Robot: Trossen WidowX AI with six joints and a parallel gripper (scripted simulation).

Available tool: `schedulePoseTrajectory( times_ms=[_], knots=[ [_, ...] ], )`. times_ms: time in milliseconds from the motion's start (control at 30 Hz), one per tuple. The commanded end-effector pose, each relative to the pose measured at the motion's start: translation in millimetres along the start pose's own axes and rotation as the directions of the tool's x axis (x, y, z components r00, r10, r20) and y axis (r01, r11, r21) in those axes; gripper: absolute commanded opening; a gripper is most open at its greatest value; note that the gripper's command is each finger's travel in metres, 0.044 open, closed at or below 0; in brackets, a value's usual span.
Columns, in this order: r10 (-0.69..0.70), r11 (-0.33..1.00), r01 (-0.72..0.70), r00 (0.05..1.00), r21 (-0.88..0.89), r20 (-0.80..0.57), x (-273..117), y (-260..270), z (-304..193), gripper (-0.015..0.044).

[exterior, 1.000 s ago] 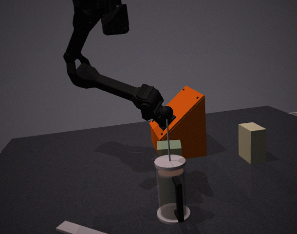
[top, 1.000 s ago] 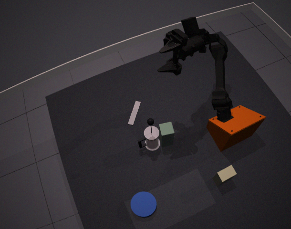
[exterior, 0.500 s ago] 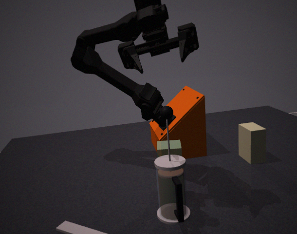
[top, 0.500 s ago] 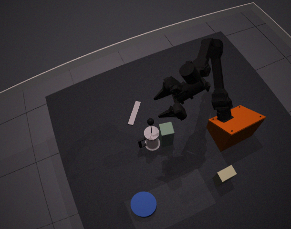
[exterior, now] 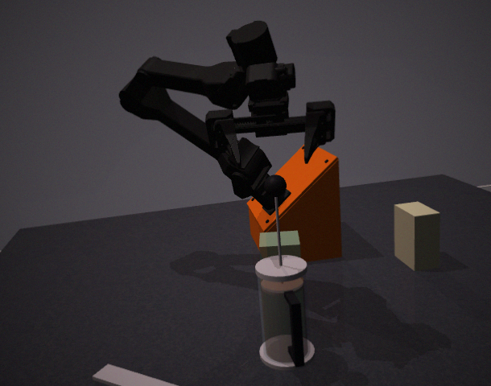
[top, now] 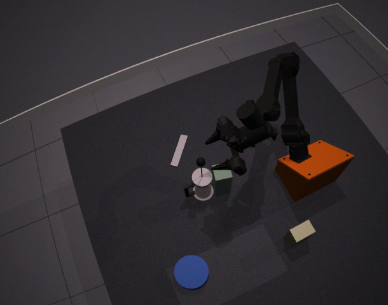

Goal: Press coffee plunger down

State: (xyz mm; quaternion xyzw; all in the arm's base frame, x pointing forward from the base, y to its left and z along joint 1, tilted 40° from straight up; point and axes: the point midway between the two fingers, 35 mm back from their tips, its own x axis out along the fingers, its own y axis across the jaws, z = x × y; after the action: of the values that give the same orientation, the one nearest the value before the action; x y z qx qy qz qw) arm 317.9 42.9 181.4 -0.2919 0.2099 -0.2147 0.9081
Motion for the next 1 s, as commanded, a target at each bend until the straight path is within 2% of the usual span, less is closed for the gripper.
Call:
schedulePoseTrajectory(
  times_ms=[0, 800, 967],
  knots=[
    [0.003, 1.000, -0.003, 1.000, -0.008, -0.003, 4.7, 1.4, -3.1, 0.0440],
    [0.002, 1.000, -0.002, 1.000, -0.008, 0.000, 39.8, 1.0, -3.4, 0.0440],
    [0.002, 1.000, -0.002, 1.000, -0.008, 0.000, 39.8, 1.0, -3.4, 0.0309]
  ],
)
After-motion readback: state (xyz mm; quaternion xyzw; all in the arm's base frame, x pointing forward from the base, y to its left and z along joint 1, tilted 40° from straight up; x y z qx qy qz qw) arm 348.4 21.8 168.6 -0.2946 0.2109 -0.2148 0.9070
